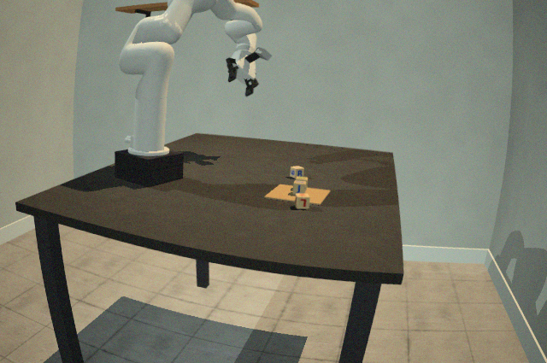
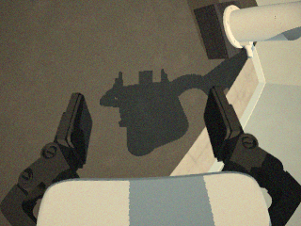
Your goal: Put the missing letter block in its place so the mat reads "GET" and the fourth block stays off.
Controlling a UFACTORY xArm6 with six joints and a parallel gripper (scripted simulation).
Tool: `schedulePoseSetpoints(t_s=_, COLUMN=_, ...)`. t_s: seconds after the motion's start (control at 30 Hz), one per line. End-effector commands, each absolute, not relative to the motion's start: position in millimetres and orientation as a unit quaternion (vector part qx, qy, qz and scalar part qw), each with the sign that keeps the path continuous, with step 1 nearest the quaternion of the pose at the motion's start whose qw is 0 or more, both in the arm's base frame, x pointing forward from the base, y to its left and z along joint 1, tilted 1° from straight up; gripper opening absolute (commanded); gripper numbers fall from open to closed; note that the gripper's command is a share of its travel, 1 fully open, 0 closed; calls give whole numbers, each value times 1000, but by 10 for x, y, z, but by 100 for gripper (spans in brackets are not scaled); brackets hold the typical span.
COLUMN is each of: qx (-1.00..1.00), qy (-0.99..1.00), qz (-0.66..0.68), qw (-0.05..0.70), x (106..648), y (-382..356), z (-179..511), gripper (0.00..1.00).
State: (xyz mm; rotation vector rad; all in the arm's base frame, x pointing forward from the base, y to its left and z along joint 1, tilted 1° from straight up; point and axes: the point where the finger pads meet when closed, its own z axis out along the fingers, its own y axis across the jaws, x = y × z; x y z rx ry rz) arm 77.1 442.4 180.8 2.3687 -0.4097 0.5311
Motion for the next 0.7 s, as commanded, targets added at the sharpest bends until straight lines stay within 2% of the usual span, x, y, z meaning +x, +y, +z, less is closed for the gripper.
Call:
schedulePoseSetpoints(t_s=0.0, qx=903, qy=-184, qz=225, qw=315, x=1091, y=4386, z=1747, gripper=100)
schedulePoseSetpoints(t_s=0.33, qx=873, qy=-277, qz=334, qw=221, x=2638, y=3827, z=1368, gripper=100)
schedulePoseSetpoints(t_s=0.4, qx=873, qy=-277, qz=334, qw=221, x=2638, y=3827, z=1368, gripper=100)
schedulePoseSetpoints(t_s=0.47, qx=866, qy=-292, qz=359, qw=188, x=3049, y=3515, z=1218, gripper=100)
schedulePoseSetpoints(t_s=0.67, qx=864, qy=-300, qz=375, qw=155, x=3347, y=3150, z=1035, gripper=100)
